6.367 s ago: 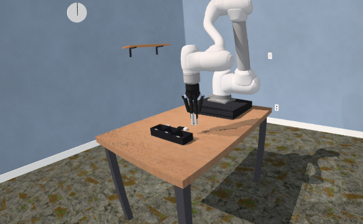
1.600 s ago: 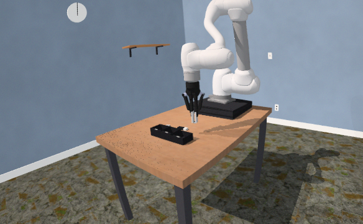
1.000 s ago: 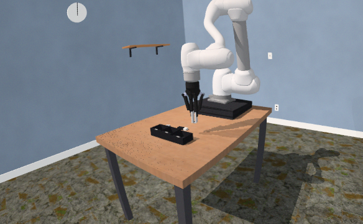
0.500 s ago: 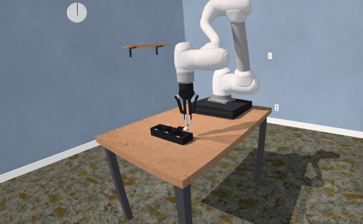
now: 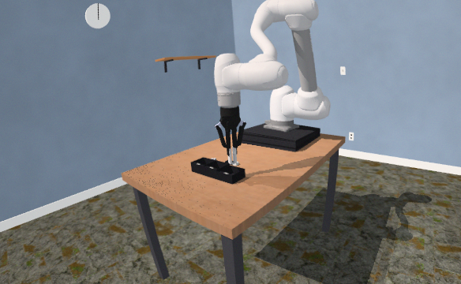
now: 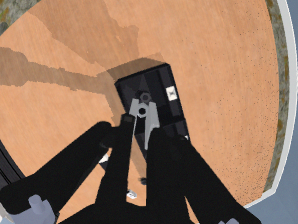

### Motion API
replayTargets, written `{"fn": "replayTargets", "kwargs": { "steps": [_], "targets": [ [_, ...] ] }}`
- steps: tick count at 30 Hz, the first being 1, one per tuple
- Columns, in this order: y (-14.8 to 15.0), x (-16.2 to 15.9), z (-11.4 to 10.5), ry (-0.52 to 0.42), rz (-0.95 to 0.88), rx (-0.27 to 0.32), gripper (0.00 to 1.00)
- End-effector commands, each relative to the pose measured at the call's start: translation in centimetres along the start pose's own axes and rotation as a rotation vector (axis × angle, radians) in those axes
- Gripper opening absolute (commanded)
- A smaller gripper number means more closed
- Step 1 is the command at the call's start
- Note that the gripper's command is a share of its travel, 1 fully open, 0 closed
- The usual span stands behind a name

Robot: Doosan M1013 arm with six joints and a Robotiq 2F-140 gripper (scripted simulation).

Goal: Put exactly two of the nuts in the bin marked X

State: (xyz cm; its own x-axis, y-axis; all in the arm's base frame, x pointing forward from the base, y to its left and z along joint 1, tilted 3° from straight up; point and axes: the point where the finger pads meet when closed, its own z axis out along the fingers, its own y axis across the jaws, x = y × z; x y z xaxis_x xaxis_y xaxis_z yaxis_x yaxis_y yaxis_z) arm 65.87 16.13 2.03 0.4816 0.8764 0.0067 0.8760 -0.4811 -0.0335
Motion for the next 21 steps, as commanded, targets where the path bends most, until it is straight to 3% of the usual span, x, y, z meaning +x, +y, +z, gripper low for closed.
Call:
{"fn": "replayTargets", "kwargs": {
  "steps": [1, 13, 21],
  "targets": [
    [0.56, 0.10, -0.18, 0.005, -0.157, 0.003, 0.07],
    [0.87, 0.16, -0.18, 0.013, -0.527, 0.008, 0.07],
    [0.93, 0.24, -0.18, 0.013, -0.527, 0.008, 0.07]
  ]
}}
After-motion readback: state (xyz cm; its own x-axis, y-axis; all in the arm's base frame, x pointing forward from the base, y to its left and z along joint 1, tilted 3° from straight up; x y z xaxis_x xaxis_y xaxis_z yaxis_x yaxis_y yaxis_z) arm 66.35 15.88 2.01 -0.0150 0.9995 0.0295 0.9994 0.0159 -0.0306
